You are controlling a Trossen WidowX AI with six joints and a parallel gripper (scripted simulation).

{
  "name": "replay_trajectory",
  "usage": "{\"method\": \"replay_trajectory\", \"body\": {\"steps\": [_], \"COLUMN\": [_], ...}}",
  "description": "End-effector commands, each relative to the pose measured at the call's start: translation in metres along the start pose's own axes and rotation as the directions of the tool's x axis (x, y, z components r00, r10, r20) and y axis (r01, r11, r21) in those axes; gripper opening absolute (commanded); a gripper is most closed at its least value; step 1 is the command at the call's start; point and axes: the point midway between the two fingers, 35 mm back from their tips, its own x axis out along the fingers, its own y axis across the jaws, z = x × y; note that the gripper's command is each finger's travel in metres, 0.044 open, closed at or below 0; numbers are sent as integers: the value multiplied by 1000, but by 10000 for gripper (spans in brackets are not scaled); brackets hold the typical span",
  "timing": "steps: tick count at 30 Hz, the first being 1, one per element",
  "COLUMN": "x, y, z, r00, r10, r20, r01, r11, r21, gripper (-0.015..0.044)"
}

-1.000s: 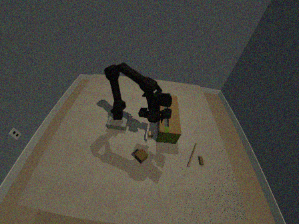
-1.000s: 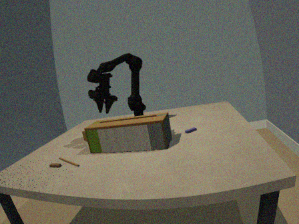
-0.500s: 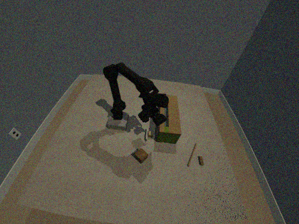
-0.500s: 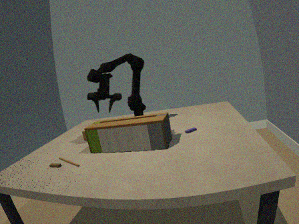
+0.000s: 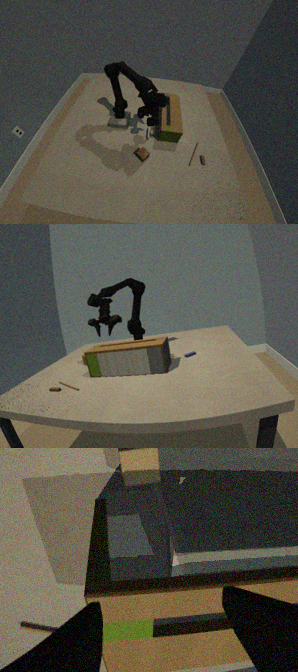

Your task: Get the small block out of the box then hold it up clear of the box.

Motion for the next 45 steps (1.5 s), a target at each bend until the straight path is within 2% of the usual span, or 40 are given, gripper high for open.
{"method": "replay_trajectory", "body": {"steps": [1, 4, 11, 45], "x": [1, 10, 85, 127], "y": [-1, 0, -3, -3], "z": [1, 4, 38, 55], "r00": [1000, 1000, 1000, 1000], "r10": [-7, -7, -8, -8], "r20": [-3, -3, -3, -3], "r01": [7, 7, 8, 8], "r11": [999, 999, 999, 999], "r21": [38, 38, 38, 38], "gripper": [285, 285, 285, 285]}}
